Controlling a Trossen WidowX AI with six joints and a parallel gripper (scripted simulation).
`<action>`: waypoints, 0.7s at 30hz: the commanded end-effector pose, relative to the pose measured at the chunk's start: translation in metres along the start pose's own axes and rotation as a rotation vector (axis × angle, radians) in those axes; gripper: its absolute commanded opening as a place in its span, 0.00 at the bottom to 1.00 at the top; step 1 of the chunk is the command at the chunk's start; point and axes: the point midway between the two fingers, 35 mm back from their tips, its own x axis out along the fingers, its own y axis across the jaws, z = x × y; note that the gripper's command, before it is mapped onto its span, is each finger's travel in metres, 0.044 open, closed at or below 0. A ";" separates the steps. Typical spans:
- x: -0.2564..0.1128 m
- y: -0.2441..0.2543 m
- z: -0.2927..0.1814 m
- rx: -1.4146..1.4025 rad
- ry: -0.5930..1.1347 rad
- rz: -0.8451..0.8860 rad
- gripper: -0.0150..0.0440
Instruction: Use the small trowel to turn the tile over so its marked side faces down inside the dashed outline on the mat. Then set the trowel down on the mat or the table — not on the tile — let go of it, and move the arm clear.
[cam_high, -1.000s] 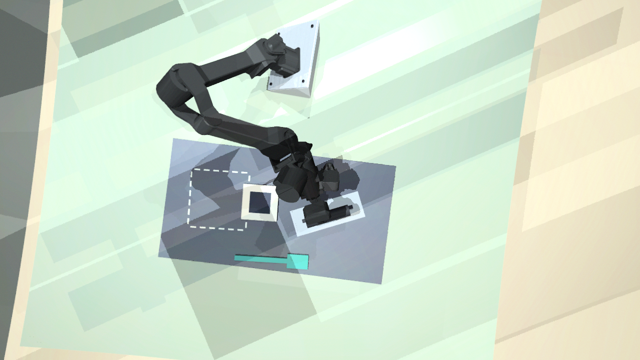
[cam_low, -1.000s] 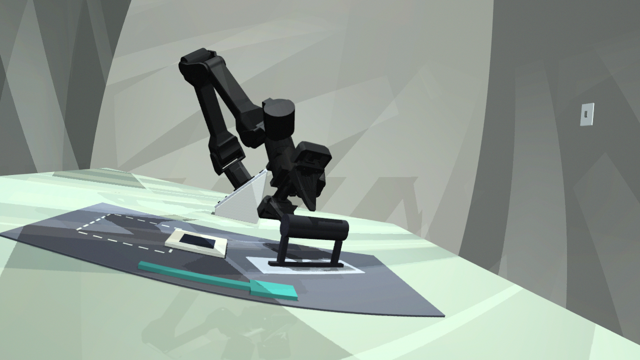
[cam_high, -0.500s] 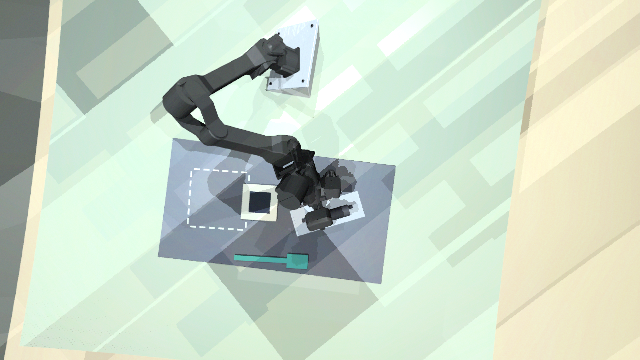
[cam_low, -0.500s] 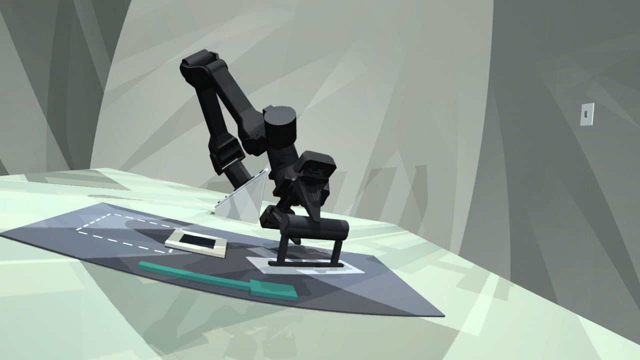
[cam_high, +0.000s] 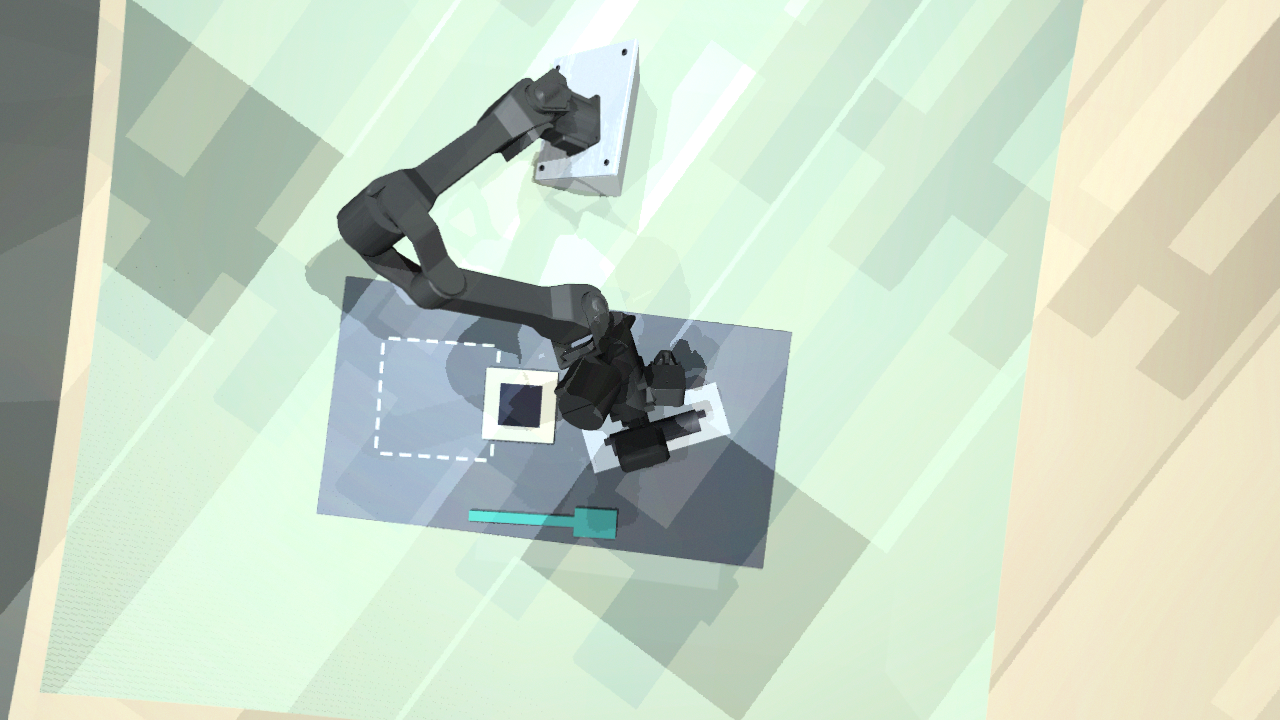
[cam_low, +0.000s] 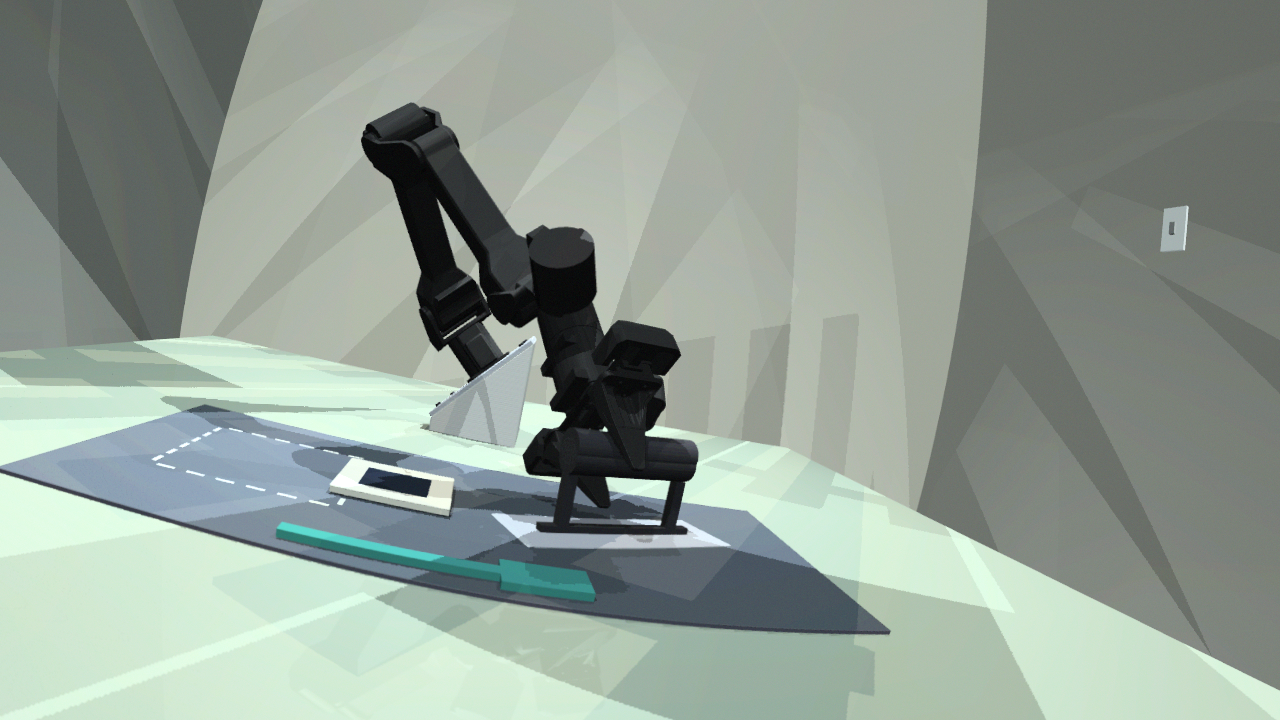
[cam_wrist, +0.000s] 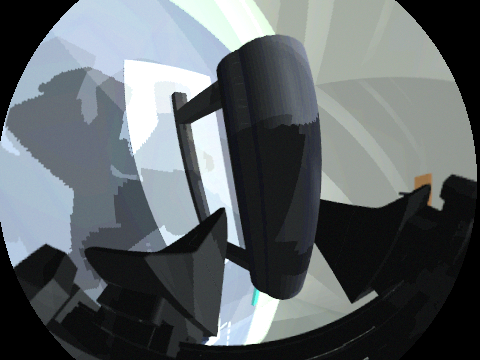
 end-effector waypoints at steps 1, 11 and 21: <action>0.002 -0.003 0.000 -0.003 0.000 -0.009 0.54; 0.002 -0.003 0.000 -0.003 0.000 -0.009 0.39; 0.002 -0.003 0.000 -0.003 0.000 -0.009 0.28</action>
